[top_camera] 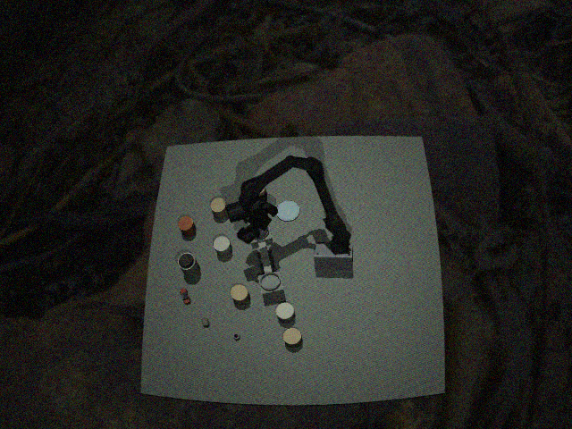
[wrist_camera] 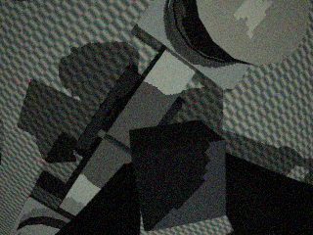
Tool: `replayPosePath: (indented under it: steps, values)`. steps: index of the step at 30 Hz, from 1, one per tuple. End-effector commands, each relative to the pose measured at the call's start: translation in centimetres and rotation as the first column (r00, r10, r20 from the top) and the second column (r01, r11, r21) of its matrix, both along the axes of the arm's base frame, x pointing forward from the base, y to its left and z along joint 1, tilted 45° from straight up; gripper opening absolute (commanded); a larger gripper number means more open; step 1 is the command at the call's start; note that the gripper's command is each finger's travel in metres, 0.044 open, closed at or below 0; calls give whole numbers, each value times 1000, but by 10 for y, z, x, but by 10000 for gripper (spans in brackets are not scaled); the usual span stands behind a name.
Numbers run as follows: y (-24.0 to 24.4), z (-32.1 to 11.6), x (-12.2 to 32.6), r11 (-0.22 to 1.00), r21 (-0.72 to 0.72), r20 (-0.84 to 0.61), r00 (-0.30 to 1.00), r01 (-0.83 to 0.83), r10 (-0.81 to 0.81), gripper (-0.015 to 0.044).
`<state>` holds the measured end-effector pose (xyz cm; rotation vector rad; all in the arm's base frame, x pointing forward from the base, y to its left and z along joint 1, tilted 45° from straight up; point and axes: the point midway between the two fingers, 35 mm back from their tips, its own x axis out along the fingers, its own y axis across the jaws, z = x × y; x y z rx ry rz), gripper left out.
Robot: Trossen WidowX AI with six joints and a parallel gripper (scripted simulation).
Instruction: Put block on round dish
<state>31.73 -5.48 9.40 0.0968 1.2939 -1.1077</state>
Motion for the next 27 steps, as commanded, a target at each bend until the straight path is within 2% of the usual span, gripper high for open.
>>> replayPosePath:
  steps: [1,8,19,27]
  values:
    - [-30,15,-13,1000,-8,2,1000,-4,4,0]
    - [-86,46,-49,999,-40,7,1000,1,-1,0]
    - [-144,82,-122,993,-119,-17,999,28,-30,0]
    - [-155,76,-128,992,-124,-19,999,31,-34,0]
